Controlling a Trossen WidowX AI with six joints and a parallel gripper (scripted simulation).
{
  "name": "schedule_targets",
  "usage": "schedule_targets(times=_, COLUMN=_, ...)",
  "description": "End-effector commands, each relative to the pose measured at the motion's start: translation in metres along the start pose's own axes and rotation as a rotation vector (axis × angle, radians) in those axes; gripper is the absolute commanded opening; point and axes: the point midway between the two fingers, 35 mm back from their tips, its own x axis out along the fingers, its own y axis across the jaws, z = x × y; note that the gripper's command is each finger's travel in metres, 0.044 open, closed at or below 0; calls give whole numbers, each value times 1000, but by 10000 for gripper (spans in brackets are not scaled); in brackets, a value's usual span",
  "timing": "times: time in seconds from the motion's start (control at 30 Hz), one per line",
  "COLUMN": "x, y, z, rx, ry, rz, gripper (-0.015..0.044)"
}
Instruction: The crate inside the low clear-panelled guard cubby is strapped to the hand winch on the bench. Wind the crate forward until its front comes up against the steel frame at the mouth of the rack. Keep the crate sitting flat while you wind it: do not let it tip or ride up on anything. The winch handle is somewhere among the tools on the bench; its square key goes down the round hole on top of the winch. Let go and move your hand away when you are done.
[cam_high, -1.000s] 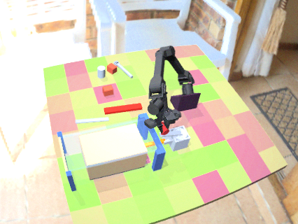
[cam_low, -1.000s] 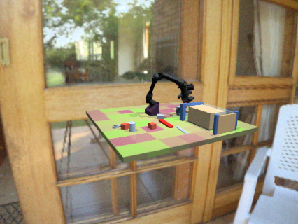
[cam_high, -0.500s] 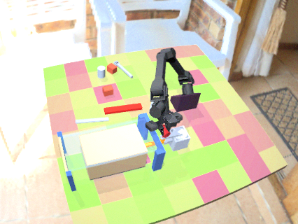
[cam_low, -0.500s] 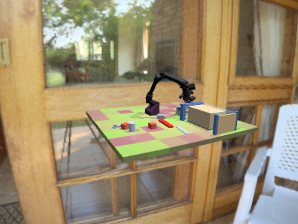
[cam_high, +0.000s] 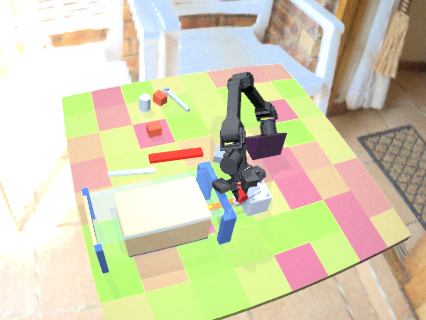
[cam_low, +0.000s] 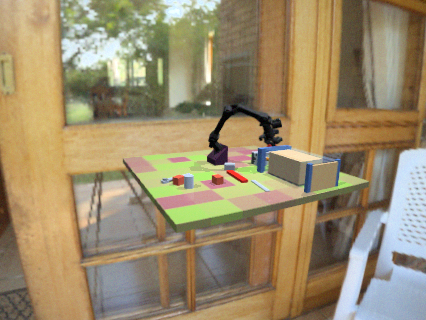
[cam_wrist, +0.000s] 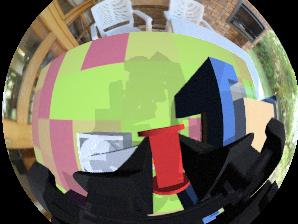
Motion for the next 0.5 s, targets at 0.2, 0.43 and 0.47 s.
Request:
schedule_targets(times=0.2, x=9, y=11, z=25, rx=-8, ry=-26, rz=9, gripper=0)
schedule_targets(times=0.43, x=12, y=15, z=33, rx=-8, ry=-26, rz=9, gripper=0)
schedule_targets(times=0.47, x=13, y=16, z=33, rx=-8, ry=-26, rz=9, gripper=0)
